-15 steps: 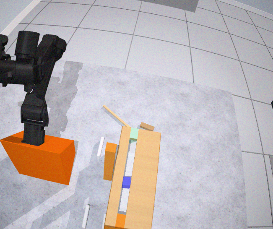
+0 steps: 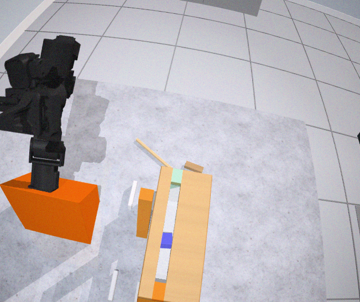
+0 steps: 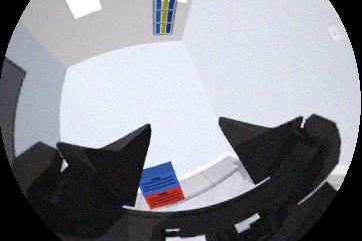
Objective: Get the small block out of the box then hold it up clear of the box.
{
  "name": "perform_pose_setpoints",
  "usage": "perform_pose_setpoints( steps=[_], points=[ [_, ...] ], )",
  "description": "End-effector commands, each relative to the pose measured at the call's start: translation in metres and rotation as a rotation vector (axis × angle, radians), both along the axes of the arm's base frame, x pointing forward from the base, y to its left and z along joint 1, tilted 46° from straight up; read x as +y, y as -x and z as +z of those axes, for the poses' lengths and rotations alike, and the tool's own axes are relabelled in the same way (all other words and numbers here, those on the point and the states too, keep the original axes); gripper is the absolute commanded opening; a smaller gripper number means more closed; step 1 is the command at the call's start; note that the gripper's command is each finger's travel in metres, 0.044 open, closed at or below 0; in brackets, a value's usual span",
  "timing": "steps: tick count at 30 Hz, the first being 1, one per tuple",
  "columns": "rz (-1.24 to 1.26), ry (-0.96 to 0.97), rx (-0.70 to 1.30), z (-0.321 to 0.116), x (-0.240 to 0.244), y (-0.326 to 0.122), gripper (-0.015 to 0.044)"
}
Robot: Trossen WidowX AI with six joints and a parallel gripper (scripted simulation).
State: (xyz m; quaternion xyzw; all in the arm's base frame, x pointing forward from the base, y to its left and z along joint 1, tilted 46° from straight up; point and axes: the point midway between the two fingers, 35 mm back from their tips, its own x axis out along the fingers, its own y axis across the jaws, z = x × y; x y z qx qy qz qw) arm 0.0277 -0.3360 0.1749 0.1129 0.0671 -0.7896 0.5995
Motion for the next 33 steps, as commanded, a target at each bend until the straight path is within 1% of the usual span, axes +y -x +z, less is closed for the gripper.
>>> perform_pose_setpoints(
  steps=[1, 6, 8, 11, 16, 26, 33],
  points=[
    [0.173, -0.1, 0.106, -0.01, -0.004, -0.035, 0.04],
    [0.406, -0.208, 0.239, -0.025, 0.0, -0.081, 0.04],
    [0.554, -0.258, 0.315, -0.035, 0.007, -0.109, 0.04],
    [0.801, -0.325, 0.439, -0.05, 0.027, -0.153, 0.04],
    [1.167, -0.401, 0.619, -0.072, 0.066, -0.208, 0.04],
    [1.706, -0.429, 0.861, -0.094, 0.14, -0.265, 0.04],
    [2.318, -0.332, 1.043, -0.105, 0.24, -0.3, 0.04]
  ],
)
